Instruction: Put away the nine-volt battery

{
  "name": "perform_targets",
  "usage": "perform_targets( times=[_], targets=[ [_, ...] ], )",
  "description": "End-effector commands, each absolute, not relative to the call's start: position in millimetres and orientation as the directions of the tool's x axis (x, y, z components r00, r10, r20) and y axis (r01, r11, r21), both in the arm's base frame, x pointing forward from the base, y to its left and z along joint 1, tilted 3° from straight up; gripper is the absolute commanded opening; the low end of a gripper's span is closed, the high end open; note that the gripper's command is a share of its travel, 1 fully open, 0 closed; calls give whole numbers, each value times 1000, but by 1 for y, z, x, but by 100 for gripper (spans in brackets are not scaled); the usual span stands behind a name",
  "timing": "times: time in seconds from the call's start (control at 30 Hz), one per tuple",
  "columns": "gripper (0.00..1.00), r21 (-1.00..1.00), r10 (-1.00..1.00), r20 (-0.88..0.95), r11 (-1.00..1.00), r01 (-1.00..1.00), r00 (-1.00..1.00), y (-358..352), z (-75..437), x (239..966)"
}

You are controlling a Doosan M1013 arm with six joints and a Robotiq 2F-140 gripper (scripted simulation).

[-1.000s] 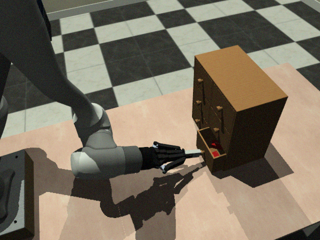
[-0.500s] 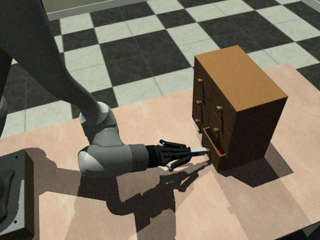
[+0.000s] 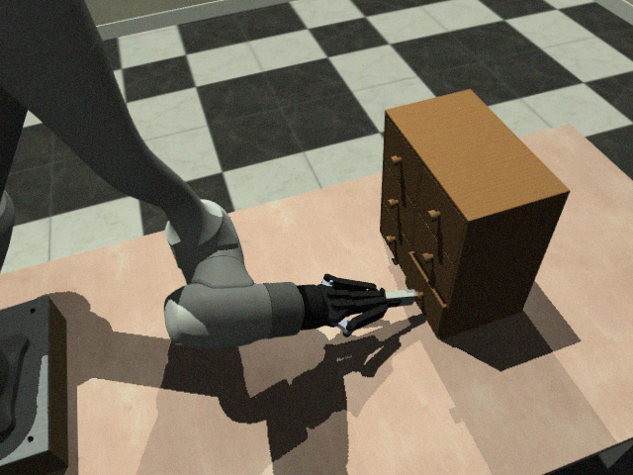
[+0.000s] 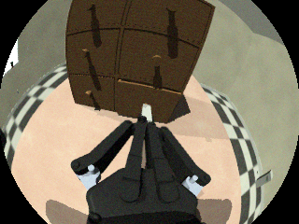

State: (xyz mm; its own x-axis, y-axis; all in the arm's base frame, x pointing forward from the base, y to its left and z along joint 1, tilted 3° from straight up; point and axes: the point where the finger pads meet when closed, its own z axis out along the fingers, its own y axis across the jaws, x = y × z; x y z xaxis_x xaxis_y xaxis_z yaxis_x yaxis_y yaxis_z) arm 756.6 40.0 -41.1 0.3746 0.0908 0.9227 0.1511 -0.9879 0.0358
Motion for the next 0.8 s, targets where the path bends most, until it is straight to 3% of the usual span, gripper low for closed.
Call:
perform_targets(
  times=[0.0,0.77],
  targets=[
    [0,33,87,923,-989,147,375,40,-42,764],
    [0,33,87,923,-989,147,375,41,-42,768]
  ],
)
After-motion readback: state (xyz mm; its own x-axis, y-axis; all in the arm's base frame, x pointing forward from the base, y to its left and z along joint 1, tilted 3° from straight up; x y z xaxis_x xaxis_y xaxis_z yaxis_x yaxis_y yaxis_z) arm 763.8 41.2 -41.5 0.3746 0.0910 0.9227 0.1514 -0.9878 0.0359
